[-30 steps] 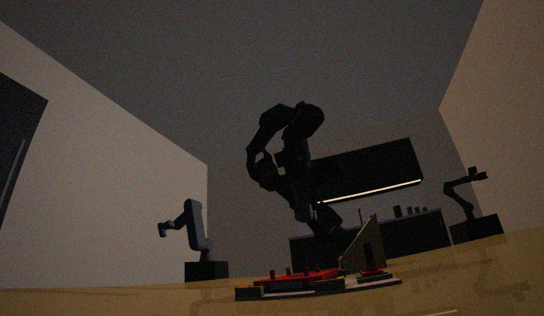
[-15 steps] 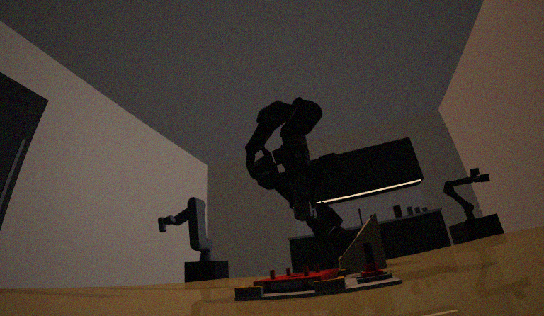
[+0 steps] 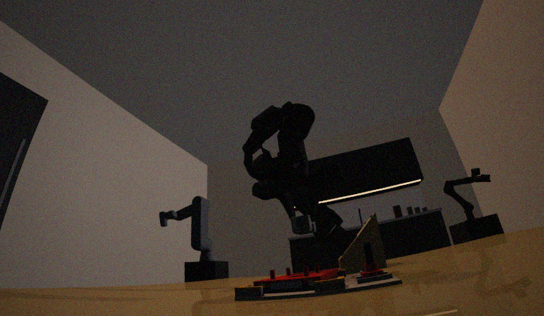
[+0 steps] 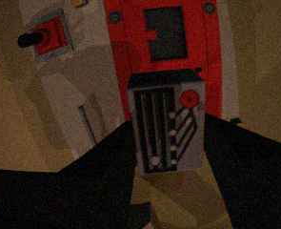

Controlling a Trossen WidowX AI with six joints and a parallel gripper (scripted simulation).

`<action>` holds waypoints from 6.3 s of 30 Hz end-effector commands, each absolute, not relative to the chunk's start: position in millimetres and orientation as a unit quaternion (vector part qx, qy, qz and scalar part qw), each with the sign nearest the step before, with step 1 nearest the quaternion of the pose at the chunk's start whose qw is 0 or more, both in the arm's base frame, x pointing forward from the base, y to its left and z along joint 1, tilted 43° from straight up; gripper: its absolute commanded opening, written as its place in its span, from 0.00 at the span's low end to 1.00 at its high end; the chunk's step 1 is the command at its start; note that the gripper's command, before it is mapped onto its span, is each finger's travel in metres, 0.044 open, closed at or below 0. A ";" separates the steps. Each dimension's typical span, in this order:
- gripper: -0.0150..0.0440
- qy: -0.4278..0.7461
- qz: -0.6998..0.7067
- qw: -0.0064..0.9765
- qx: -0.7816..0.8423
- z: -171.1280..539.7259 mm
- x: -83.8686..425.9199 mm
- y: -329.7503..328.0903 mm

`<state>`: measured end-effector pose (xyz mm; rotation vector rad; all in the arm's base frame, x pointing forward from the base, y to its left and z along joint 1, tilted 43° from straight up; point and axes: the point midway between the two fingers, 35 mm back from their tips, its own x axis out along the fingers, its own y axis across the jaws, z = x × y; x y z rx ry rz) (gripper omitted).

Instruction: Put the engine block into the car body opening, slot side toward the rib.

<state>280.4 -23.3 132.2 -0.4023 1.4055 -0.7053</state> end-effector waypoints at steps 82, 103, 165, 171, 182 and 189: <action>0.52 0.629 -0.311 0.684 -0.199 103.6 320.3 -80.1; 0.52 0.629 -0.310 0.684 -0.199 101.5 320.3 -82.1; 0.52 0.629 -0.311 0.684 -0.199 95.2 320.8 -87.8; 0.52 0.629 -0.311 0.684 -0.199 94.6 320.8 -88.4; 0.52 0.629 -0.311 0.684 -0.199 93.5 320.8 -89.4; 0.52 0.629 -0.311 0.684 -0.199 92.8 320.9 -90.1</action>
